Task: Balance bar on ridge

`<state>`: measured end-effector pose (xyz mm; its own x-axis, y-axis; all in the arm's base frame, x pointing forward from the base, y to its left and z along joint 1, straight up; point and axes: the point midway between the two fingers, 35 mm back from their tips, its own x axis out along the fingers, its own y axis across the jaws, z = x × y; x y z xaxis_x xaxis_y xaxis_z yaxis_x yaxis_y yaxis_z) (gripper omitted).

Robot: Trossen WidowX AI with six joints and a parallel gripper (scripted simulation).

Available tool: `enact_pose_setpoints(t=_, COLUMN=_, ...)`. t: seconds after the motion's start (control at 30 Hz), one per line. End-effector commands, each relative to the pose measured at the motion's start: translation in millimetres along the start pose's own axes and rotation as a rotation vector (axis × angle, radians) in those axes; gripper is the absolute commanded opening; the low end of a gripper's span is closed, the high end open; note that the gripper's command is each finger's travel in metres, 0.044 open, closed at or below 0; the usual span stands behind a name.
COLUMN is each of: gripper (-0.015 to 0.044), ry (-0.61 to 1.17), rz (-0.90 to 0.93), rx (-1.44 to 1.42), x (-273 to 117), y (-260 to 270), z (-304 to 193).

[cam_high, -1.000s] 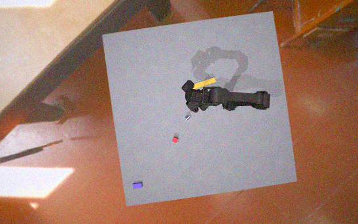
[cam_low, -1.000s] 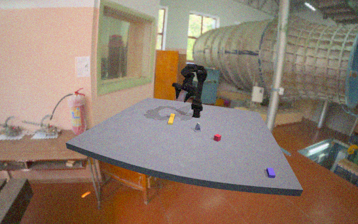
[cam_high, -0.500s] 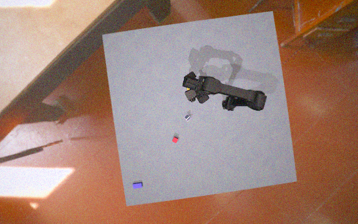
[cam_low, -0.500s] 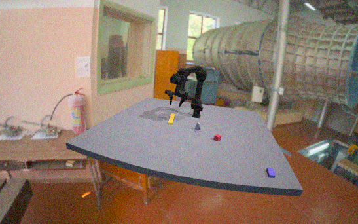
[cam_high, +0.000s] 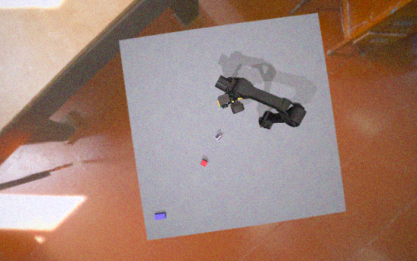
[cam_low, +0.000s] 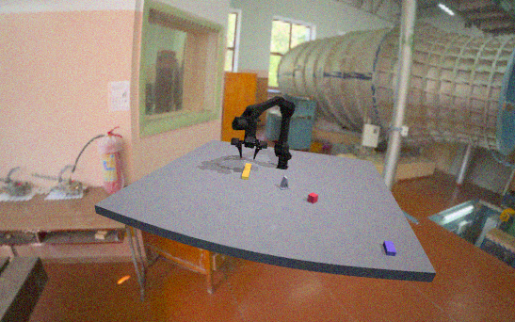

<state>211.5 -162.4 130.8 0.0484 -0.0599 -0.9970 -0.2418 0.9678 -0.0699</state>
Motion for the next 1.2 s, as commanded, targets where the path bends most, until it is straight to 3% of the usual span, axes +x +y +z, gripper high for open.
enact_pose_setpoints(t=0.0, gripper=0.0315, ry=0.014, rz=0.039, rx=0.053, x=11, y=-2, z=-10)
enact_pose_setpoints(t=0.2, gripper=0.0315, ry=0.017, rz=0.046, rx=0.062, x=19, y=-2, z=-12)
enact_pose_setpoints(t=0.43, gripper=0.0315, ry=0.017, rz=0.046, rx=0.062, x=56, y=0, z=-13)
enact_pose_setpoints(t=1.17, gripper=0.0315, ry=0.017, rz=0.047, rx=0.062, x=83, y=1, z=-14)
